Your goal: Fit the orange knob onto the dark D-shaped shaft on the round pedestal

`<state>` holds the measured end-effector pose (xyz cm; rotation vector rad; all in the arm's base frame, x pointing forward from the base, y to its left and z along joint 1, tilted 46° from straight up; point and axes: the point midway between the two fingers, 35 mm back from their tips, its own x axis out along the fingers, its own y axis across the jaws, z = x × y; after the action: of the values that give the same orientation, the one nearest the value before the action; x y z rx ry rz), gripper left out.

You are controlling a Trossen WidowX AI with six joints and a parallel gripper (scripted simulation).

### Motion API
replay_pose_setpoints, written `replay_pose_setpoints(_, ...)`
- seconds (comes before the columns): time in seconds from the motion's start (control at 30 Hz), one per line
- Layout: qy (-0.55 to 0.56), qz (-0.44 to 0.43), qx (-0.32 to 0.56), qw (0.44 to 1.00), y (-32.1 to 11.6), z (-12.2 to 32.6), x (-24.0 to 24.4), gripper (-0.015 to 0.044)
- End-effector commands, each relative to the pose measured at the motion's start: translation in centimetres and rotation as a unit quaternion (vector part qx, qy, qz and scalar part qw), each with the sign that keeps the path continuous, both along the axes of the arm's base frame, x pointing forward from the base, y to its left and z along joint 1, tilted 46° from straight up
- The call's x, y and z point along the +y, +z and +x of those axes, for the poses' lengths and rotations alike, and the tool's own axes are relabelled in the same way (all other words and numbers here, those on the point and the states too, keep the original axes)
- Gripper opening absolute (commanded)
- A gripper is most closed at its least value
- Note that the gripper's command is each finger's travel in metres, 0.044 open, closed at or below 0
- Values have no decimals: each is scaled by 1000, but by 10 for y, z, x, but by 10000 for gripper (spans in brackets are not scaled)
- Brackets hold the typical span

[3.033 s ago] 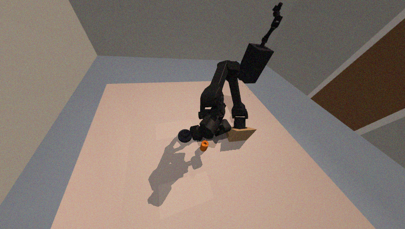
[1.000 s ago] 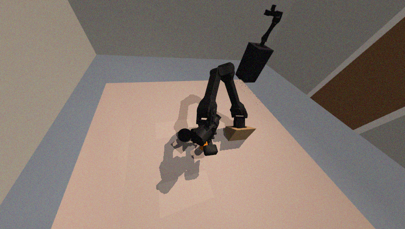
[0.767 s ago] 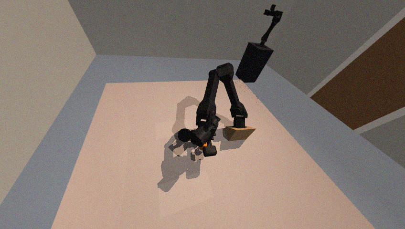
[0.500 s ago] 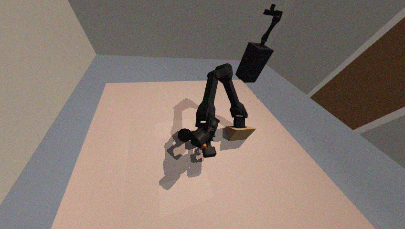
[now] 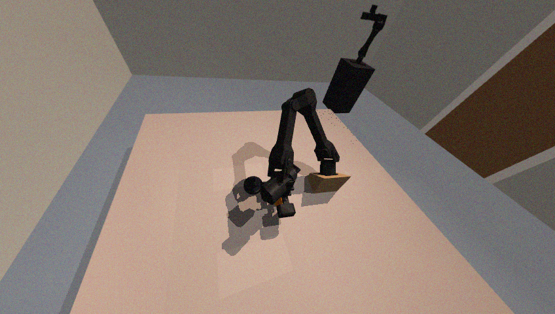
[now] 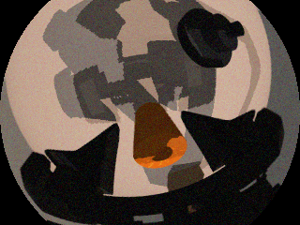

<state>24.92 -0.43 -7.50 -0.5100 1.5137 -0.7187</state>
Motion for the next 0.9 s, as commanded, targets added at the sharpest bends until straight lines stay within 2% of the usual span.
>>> replay_pose_setpoints(0.0,1,-3,3,1000,-1,-2,-3,309)
replay_pose_setpoints(0.13,1,-3,3,1000,-1,-2,-3,204)
replay_pose_setpoints(0.4,1,-3,3,1000,-1,-2,-3,150)
replay_pose_setpoints(0.6,2,-1,3,1000,11,5,13,0)
replay_pose_setpoints(0.87,3,3,3,1000,41,14,50,0)
